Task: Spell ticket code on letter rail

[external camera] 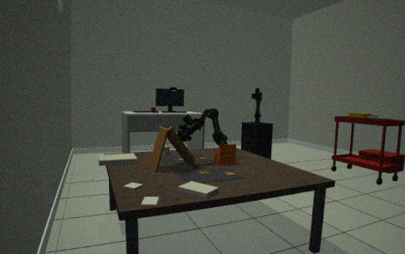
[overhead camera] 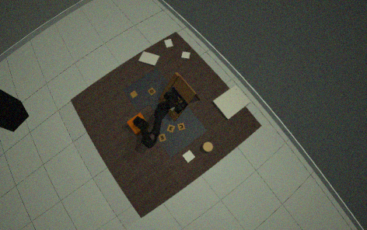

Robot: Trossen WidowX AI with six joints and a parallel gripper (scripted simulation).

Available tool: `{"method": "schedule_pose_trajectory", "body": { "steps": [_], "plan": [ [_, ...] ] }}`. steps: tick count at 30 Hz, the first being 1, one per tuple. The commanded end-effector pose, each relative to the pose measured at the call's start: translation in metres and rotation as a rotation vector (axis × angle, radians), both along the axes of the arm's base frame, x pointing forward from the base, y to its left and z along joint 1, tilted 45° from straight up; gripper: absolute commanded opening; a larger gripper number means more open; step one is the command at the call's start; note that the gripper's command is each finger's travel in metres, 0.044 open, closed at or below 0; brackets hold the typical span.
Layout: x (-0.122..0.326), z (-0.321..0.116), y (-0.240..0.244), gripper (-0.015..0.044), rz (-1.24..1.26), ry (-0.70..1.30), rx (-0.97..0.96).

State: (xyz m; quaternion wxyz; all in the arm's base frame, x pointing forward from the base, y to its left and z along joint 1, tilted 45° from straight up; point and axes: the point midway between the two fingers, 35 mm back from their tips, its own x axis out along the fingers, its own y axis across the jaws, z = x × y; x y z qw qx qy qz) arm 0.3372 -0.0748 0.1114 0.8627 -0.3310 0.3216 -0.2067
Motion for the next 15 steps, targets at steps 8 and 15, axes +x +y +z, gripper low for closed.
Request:
{"method": "schedule_pose_trajectory", "body": {
  "steps": [8, 15],
  "plan": [
    [0.0009, -0.007, 0.0049, 0.0, -0.004, 0.002, 0.002],
    [0.0016, -0.0105, 0.0084, 0.0, -0.004, 0.002, 0.002]
  ]
}}
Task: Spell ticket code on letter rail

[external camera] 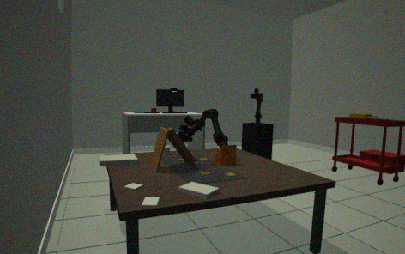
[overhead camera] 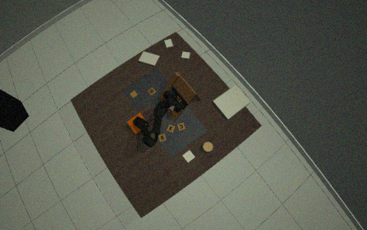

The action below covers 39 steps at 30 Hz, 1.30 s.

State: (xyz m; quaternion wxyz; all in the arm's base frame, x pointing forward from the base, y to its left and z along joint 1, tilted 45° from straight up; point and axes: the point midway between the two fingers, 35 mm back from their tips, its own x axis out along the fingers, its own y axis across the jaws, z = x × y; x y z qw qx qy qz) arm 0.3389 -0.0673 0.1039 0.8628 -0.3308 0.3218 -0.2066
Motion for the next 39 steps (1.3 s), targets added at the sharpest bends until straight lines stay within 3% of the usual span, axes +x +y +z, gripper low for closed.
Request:
{"method": "schedule_pose_trajectory", "body": {
  "steps": [1, 39],
  "plan": [
    [0.0, -0.004, 0.001, 0.0, -0.004, 0.002, 0.001],
    [0.004, -0.021, 0.019, 0.0, -0.004, 0.002, 0.002]
  ]
}}
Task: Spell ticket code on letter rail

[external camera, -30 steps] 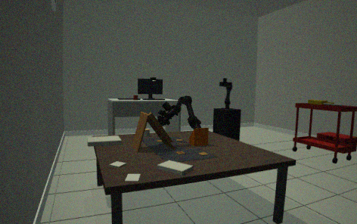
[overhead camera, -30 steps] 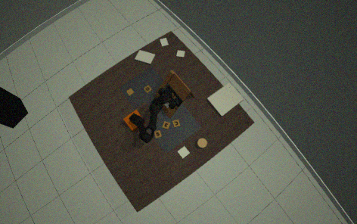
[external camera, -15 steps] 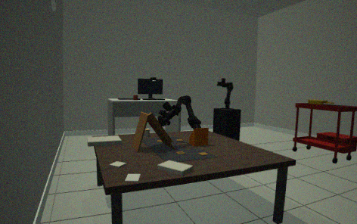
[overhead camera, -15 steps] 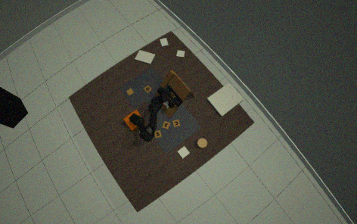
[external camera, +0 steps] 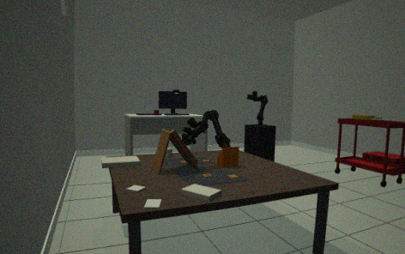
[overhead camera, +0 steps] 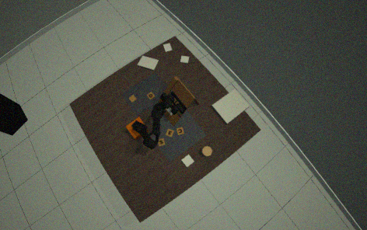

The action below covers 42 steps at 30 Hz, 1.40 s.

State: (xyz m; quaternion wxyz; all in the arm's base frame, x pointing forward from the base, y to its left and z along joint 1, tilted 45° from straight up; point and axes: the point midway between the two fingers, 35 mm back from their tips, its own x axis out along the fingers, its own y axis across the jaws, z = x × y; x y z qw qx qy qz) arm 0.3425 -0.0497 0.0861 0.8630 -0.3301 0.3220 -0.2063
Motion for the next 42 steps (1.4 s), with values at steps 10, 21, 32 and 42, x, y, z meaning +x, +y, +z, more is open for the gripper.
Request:
{"method": "schedule_pose_trajectory", "body": {
  "steps": [10, 21, 32, 42],
  "plan": [
    [0.001, -0.007, 0.005, 0.0, -0.004, 0.001, 0.001],
    [0.002, -0.012, 0.01, 0.0, -0.004, 0.001, 0.001],
    [0.003, -0.016, 0.014, 0.0, -0.004, 0.001, 0.002],
    [0.004, -0.02, 0.019, 0.0, -0.004, 0.001, 0.002]
  ]
}}
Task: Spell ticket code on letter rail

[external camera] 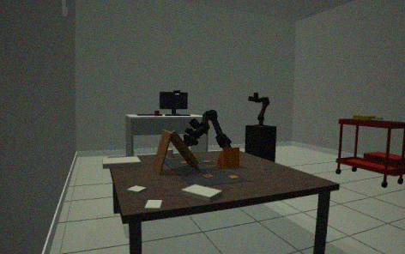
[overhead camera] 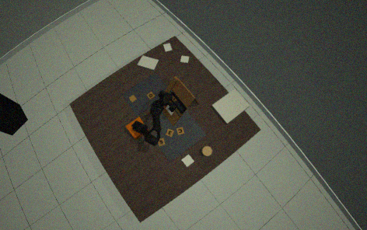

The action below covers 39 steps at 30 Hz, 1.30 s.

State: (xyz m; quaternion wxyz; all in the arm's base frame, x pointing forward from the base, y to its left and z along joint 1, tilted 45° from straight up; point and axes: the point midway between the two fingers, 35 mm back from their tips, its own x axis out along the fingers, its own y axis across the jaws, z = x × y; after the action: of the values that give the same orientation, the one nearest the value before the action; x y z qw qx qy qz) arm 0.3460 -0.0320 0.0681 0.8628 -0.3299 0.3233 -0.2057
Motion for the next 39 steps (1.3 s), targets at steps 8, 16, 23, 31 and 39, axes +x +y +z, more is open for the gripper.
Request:
{"method": "schedule_pose_trajectory", "body": {
  "steps": [8, 16, 23, 31, 39],
  "plan": [
    [0.002, -0.005, 0.004, 0.0, -0.004, -0.002, 0.001],
    [0.002, -0.008, 0.007, 0.0, -0.004, -0.002, 0.001],
    [0.003, -0.01, 0.01, 0.0, -0.004, -0.002, 0.002],
    [0.002, -0.009, 0.01, 0.0184, 0.0, 0.0, 0.001],
    [-0.004, -0.005, 0.015, 0.0295, -0.004, -0.001, 0.002]
  ]
}}
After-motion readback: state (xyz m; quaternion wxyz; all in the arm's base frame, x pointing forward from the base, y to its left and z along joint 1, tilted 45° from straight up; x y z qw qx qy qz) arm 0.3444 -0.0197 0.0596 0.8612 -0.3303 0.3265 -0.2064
